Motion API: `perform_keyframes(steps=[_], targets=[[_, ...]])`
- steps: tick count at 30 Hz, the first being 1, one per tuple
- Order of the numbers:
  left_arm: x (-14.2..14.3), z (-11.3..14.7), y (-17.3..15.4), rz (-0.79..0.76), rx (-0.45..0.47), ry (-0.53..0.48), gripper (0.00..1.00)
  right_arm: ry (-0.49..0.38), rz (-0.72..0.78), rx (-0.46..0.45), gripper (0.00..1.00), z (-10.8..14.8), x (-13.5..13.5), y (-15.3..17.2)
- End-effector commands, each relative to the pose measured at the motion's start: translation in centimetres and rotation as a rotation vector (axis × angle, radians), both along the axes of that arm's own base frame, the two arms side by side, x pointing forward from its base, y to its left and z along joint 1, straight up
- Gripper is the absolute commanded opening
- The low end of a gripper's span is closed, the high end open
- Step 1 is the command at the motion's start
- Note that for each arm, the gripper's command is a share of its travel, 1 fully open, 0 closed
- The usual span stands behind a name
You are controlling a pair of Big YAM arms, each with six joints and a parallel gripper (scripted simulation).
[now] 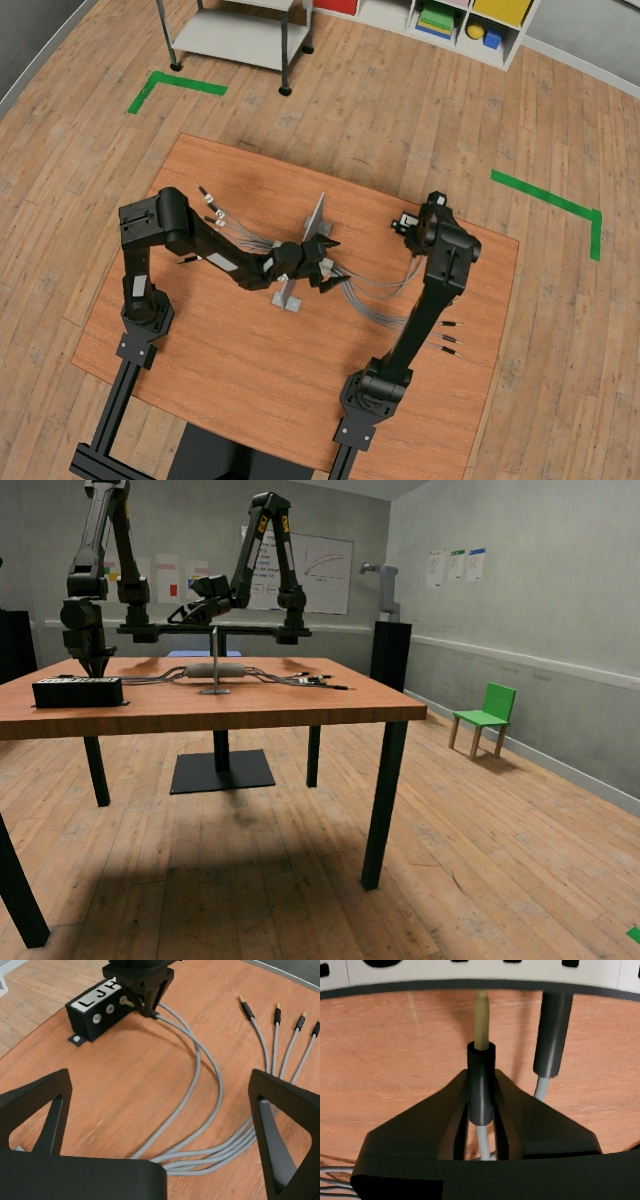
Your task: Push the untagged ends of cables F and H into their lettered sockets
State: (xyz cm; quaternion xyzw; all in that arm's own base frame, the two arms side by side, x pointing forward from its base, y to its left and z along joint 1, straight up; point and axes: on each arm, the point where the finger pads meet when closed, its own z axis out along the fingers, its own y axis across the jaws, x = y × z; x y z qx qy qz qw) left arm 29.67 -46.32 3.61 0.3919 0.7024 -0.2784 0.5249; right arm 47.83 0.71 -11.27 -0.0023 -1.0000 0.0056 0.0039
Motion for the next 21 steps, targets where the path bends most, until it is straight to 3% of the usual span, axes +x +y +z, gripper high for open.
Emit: perform_keyframes(steps=[1, 21], targets=[[0.2, 1.1, -0.7, -0.001, -0.033, -0.006, 1.0, -0.018, -0.017, 0.0, 0.05, 0.4, 2.4, -0.4], [0.2, 1.1, -0.7, -0.001, -0.033, -0.006, 1.0, -0.027, 0.002, 0.0, 0.05, 0.4, 6.1, -0.4]])
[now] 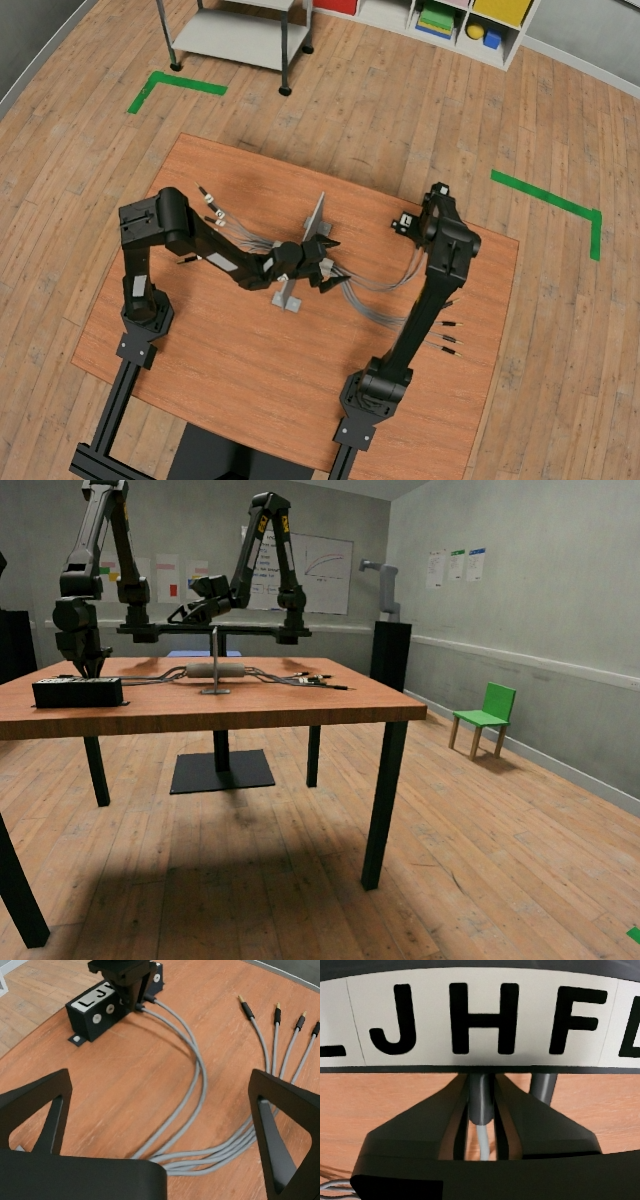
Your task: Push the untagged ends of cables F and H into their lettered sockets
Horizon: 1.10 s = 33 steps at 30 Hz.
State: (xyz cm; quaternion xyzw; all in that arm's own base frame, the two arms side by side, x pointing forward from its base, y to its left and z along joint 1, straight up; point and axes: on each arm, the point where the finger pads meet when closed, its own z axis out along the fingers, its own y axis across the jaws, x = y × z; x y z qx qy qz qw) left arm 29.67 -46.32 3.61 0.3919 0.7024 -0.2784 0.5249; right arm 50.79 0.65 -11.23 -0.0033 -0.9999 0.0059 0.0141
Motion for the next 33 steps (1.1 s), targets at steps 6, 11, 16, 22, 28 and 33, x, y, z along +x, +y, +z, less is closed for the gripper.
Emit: perform_keyframes(steps=[6, 11, 16, 22, 28, 33], targets=[[0.2, 1.1, -0.7, -0.001, -0.033, -0.006, 1.0, -0.047, 0.004, 0.001, 0.05, 0.4, 3.7, -0.4], [0.2, 1.1, -0.7, -0.001, -0.033, -0.006, 1.0, -0.047, 0.004, 0.001, 0.05, 0.4, 3.8, -0.4], [0.2, 1.1, -0.7, -0.001, -0.033, -0.006, 1.0, -0.047, 0.004, 0.001, 0.05, 0.4, 3.8, -0.4], [0.2, 1.1, -0.7, -0.001, -0.033, -0.006, 1.0, -0.086, 0.004, 0.001, 0.35, 2.2, 3.3, -0.2], [0.2, 1.1, -0.7, -0.001, -0.033, -0.006, 1.0, -0.101, 0.004, 0.001, 0.35, 3.0, 3.6, -0.2], [0.2, 1.1, -0.7, -0.001, -0.033, -0.006, 1.0, -0.115, 0.004, 0.001, 0.35, 3.8, 3.9, -0.2]])
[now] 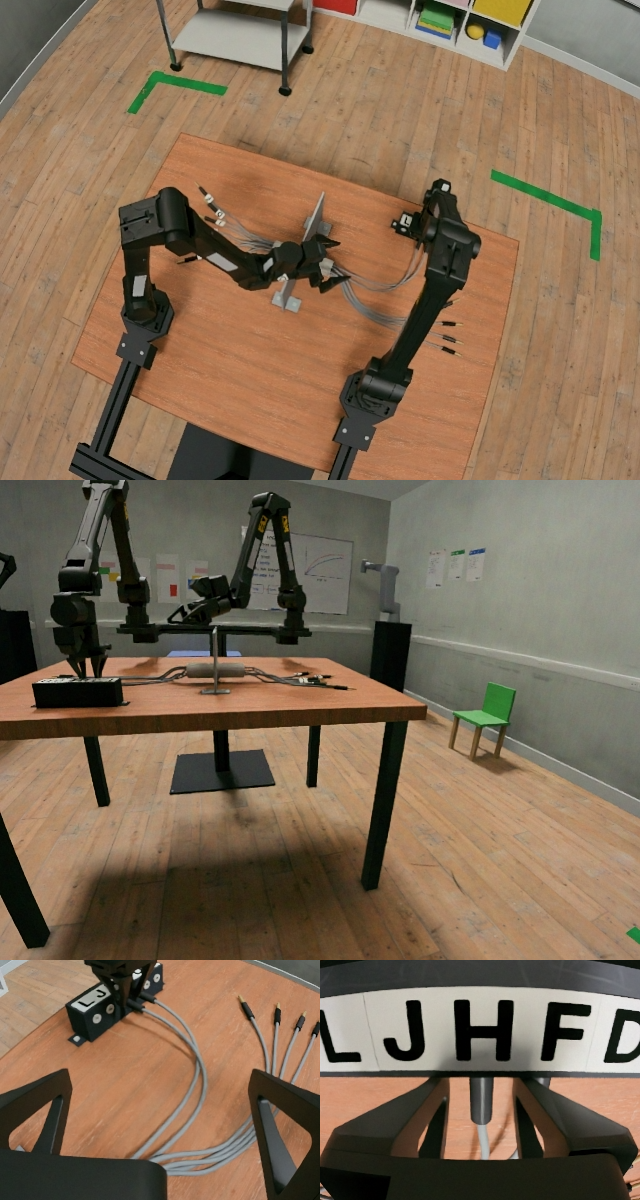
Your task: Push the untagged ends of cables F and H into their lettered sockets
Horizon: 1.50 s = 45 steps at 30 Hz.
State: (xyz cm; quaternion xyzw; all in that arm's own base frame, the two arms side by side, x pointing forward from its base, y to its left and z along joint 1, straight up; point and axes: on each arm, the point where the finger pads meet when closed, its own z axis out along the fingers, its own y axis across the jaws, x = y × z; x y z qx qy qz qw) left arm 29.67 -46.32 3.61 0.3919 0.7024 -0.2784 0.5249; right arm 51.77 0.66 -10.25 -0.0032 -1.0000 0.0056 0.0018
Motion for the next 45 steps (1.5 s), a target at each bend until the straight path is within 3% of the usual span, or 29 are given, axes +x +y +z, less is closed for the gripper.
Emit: perform_keyframes(steps=[1, 15, 18, 21, 24, 25, 27, 30, 35, 39, 42, 44, 45], targets=[[0.2, 1.1, -0.7, -0.001, -0.033, -0.006, 1.0, -0.093, 0.004, 0.001, 0.35, 3.0, 2.9, -0.2], [0.2, 1.1, -0.7, -0.001, -0.033, -0.006, 1.0, -0.085, 0.001, 0.002, 0.35, 5.0, 2.0, 0.0], [0.2, 1.1, -0.7, -0.001, -0.033, -0.006, 1.0, -0.084, 0.001, 0.002, 0.69, 5.8, 1.8, 0.1], [0.2, 1.1, -0.7, -0.001, -0.033, -0.006, 1.0, -0.105, 0.003, 0.002, 1.0, 8.3, 2.6, 0.2], [0.2, 1.1, -0.7, -0.001, -0.033, -0.006, 1.0, -0.105, 0.004, 0.002, 1.0, 10.0, 2.5, 0.3], [0.2, 1.1, -0.7, -0.001, -0.033, -0.006, 1.0, -0.055, 0.005, 0.001, 1.0, 8.0, 0.9, 0.3], [0.2, 1.1, -0.7, -0.001, -0.033, -0.006, 1.0, -0.055, 0.005, 0.001, 1.0, 8.0, 0.9, 0.3], [0.2, 1.1, -0.7, -0.001, -0.033, -0.006, 1.0, 0.005, 0.004, 0.0, 1.0, 4.9, -1.3, 0.3], [0.2, 1.1, -0.7, -0.001, -0.033, -0.006, 1.0, -0.017, 0.004, 0.0, 1.0, 5.0, -0.4, 0.3], [0.2, 1.1, -0.7, -0.001, -0.033, -0.006, 1.0, -0.107, 0.011, -0.001, 1.0, 7.2, -0.2, -0.3], [0.2, 1.1, -0.7, -0.001, -0.033, -0.006, 1.0, -0.246, 0.004, -0.004, 1.0, 9.0, 0.3, -1.0], [0.2, 1.1, -0.7, -0.001, -0.033, -0.006, 1.0, -0.246, 0.004, -0.004, 1.0, 9.0, 0.3, -1.0], [0.2, 1.1, -0.7, -0.001, -0.033, -0.006, 1.0, -0.296, 0.004, -0.004, 1.0, 9.7, 0.4, -1.1]])
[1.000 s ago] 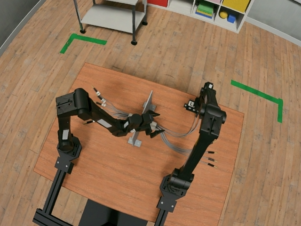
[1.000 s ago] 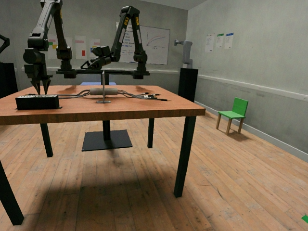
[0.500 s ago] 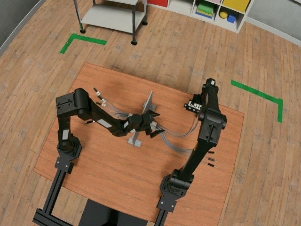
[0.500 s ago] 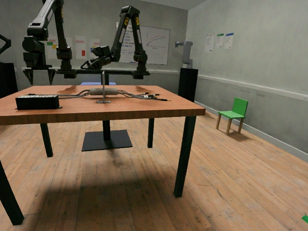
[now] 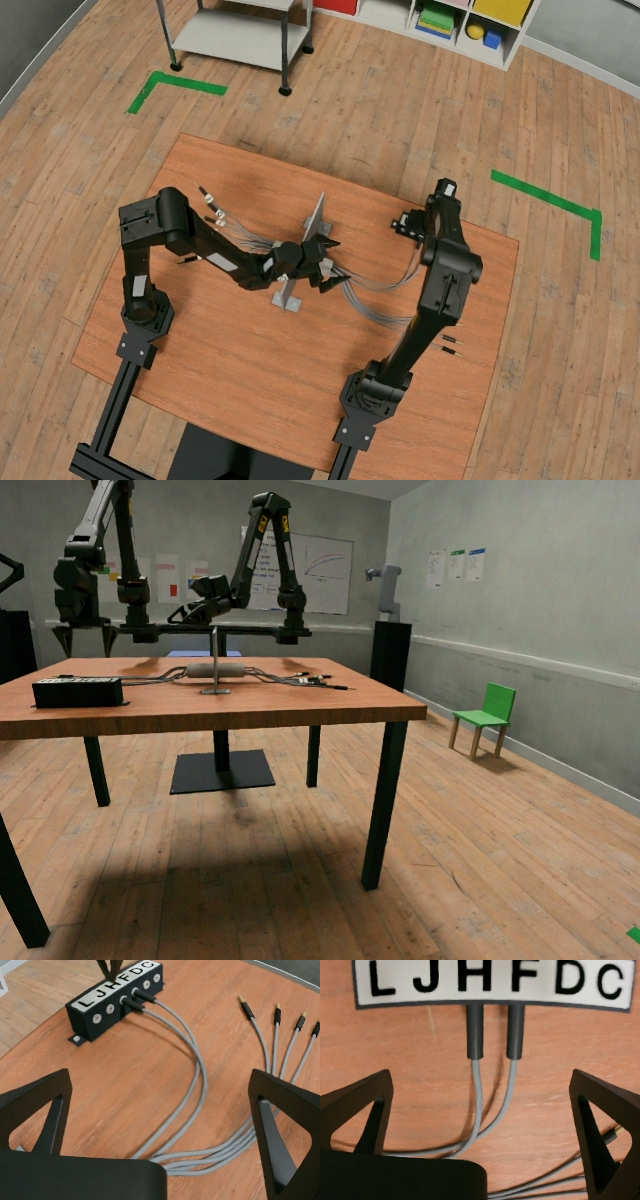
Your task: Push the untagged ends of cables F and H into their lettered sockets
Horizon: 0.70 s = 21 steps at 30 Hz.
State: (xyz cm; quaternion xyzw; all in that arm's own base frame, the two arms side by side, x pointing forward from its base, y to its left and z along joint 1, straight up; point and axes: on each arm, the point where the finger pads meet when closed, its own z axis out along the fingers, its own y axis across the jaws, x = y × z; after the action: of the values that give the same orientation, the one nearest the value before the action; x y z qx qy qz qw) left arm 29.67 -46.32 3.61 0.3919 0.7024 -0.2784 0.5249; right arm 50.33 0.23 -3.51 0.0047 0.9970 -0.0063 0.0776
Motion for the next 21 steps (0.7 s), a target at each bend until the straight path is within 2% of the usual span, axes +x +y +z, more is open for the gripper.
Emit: perform_keyframes(steps=[1, 5, 10, 12, 21], targets=[[0.2, 1.1, -0.7, -0.001, -0.033, -0.006, 1.0, -0.184, 0.006, -0.004, 1.0, 3.6, 1.9, -0.8], [0.2, 1.1, -0.7, -0.001, -0.033, -0.006, 1.0, -0.334, 0.004, -0.006, 1.0, 5.6, 2.2, -1.1], [0.2, 1.1, -0.7, -0.001, -0.033, -0.006, 1.0, -0.464, 0.003, -0.006, 1.0, 7.4, 2.3, -1.4], [0.2, 1.1, -0.7, -0.001, -0.033, -0.006, 1.0, -0.465, 0.003, -0.005, 1.0, 6.6, 2.1, -1.4], [0.2, 1.1, -0.7, -0.001, -0.033, -0.006, 1.0, -0.495, 0.01, -0.005, 1.0, 7.6, 3.1, -1.0]])
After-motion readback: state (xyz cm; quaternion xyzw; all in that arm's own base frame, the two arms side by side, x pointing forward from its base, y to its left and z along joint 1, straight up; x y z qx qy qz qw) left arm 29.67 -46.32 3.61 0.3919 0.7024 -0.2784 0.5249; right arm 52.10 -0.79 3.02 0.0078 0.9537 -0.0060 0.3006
